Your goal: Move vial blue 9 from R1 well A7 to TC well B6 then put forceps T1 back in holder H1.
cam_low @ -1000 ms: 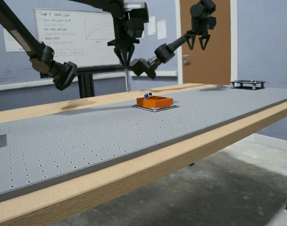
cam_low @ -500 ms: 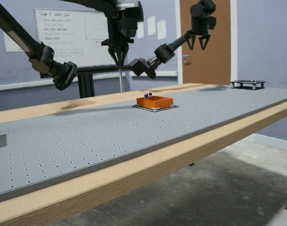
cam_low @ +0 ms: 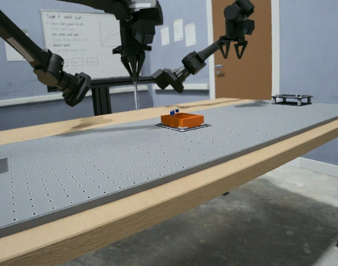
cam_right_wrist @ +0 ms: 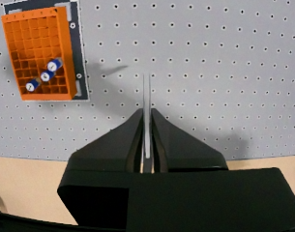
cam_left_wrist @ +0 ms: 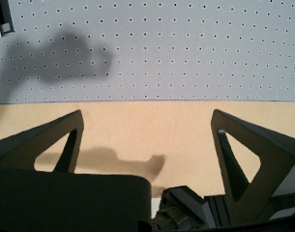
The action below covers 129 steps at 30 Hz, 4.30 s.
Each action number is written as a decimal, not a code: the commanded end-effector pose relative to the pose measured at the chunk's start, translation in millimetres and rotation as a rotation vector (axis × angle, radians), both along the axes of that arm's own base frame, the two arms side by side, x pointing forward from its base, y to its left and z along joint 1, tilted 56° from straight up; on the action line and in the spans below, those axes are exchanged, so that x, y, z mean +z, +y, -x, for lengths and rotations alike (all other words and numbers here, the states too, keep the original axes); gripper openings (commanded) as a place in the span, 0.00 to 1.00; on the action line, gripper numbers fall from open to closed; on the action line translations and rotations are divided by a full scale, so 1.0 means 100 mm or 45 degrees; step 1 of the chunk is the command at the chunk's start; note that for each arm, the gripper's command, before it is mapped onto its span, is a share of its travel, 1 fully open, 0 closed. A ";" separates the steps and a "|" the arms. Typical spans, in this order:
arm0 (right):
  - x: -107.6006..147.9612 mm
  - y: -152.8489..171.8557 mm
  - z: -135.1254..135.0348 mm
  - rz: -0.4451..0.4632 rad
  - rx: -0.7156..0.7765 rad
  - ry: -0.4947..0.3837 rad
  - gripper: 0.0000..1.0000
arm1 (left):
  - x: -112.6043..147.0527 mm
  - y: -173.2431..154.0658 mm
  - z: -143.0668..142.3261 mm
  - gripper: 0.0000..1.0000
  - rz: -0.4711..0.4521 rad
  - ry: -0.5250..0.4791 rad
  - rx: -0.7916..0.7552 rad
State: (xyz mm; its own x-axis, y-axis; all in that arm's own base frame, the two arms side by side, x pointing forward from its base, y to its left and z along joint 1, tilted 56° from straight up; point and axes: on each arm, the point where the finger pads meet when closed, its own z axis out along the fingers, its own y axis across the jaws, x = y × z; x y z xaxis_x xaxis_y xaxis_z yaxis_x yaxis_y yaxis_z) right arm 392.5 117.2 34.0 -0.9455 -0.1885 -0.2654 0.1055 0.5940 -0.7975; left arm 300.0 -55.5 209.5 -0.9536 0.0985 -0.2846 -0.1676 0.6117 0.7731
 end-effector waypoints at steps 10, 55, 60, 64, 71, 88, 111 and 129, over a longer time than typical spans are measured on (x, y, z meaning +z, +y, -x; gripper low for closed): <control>0.17 -0.18 0.02 0.020 -0.003 0.030 0.07 | 0.07 -0.03 -0.04 1.00 0.008 -0.019 0.004; 0.63 -0.56 0.10 0.032 -0.003 0.047 0.07 | 0.07 -0.03 -0.04 1.00 0.008 -0.019 0.004; 0.77 -0.59 0.09 0.018 -0.003 0.024 0.07 | 0.07 -0.03 -0.04 1.00 0.008 -0.019 0.004; 0.80 -0.64 0.11 0.022 -0.002 0.030 0.07 | 0.07 -0.03 -0.04 1.00 0.008 -0.019 0.004; 0.79 -0.69 0.12 0.036 -0.003 0.057 0.07 | 0.07 -0.03 -0.04 1.00 0.008 -0.019 0.004; 0.98 -0.84 0.15 0.037 -0.003 0.060 0.07 | 0.07 -0.03 -0.04 1.00 0.008 -0.019 0.004; 1.37 -1.03 0.17 0.018 -0.003 0.022 0.07 | 0.07 -0.03 -0.04 1.00 0.008 -0.019 0.004; 1.62 -1.17 0.18 0.014 -0.002 0.012 0.07 | 0.07 -0.03 -0.04 1.00 0.008 -0.019 0.004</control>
